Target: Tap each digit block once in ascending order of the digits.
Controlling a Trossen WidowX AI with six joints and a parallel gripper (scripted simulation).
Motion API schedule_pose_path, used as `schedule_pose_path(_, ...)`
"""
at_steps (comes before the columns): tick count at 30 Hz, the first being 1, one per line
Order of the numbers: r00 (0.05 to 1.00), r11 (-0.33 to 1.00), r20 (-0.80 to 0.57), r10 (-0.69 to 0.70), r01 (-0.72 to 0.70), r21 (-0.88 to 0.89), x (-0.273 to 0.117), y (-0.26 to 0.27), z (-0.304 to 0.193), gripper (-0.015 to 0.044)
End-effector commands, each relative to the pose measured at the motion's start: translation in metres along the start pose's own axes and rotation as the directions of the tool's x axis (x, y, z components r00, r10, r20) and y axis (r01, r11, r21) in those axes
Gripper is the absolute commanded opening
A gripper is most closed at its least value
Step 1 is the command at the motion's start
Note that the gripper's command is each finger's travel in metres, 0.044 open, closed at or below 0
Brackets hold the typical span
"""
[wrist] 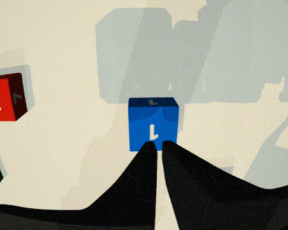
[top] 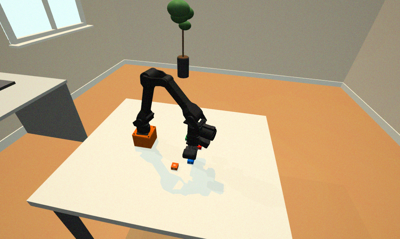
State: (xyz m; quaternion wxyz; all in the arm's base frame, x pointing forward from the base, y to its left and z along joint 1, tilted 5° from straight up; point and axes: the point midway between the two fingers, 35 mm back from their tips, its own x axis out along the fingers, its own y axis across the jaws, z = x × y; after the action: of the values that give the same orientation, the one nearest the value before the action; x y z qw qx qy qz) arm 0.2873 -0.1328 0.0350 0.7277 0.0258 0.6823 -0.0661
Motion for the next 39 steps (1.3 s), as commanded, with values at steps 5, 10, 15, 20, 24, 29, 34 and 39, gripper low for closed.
schedule_pose_path(5,1.000,1.000,0.023,-0.013,0.013,0.005,-0.073,-0.001,0.001,0.0020)
schedule_pose_path(10,1.000,1.000,0.024,-0.013,0.013,0.005,-0.073,0.004,0.004,0.0020)
schedule_pose_path(15,0.999,1.000,0.034,-0.008,0.007,0.011,-0.073,0.057,0.026,0.0020)
schedule_pose_path(20,0.999,1.000,0.042,0.002,-0.003,0.016,-0.074,0.132,0.039,0.0020)
schedule_pose_path(24,0.999,1.000,0.031,0.009,-0.009,0.010,-0.074,0.196,0.037,0.0020)
schedule_pose_path(29,1.000,1.000,0.025,0.010,-0.011,0.006,-0.074,0.234,0.029,0.0020)
schedule_pose_path(34,1.000,1.000,0.025,0.010,-0.010,0.006,-0.060,0.236,0.031,0.0020)
schedule_pose_path(39,1.000,1.000,0.025,0.010,-0.010,0.006,0.007,0.235,0.031,0.0020)
